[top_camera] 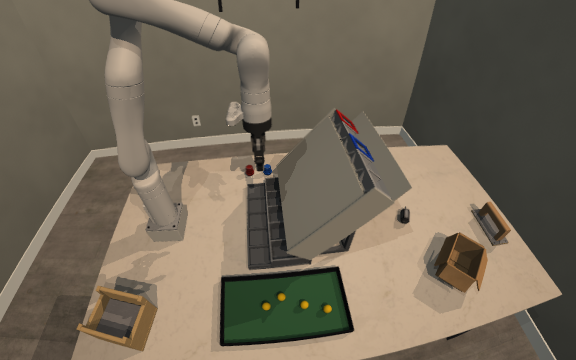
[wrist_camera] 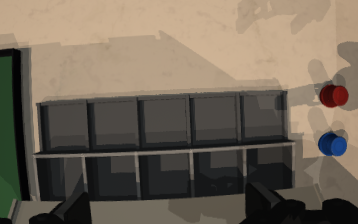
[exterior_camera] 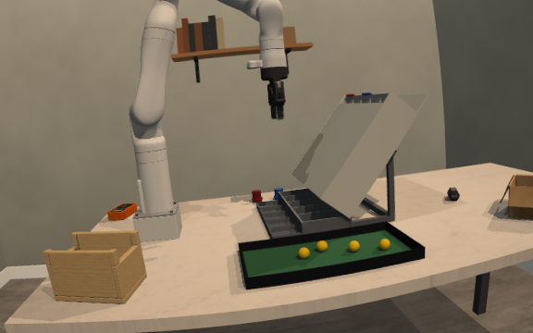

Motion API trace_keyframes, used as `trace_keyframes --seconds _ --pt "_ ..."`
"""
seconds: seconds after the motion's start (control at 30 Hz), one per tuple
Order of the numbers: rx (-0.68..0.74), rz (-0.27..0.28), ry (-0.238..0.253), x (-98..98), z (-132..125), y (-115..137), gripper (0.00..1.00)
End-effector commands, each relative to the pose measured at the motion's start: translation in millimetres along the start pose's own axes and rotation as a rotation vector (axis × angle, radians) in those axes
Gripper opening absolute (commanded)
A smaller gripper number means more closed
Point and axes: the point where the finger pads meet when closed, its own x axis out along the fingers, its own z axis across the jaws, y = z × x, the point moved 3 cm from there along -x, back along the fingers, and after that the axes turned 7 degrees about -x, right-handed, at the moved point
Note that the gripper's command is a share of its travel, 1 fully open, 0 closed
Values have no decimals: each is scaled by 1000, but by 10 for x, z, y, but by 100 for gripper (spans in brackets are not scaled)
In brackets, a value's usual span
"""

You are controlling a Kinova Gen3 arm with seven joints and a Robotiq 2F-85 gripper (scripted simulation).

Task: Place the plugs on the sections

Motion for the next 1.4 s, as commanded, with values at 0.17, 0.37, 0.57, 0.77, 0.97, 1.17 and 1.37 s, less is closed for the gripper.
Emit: trace_keyframes --seconds 0.17,0.37,0.57,0.77,0.97,1.17,1.37 --pt "0 -2 0 -5 0 -3 100" --pt "0 -2 0 -5 0 -3 100" --pt "0 -2 0 -5 0 -3 100" --pt "0 -2 0 -5 0 -3 100" --pt "0 -2 0 -5 0 -3 50" --pt "0 -2 0 -5 0 -3 50" --pt "0 -2 0 -5 0 -3 50"
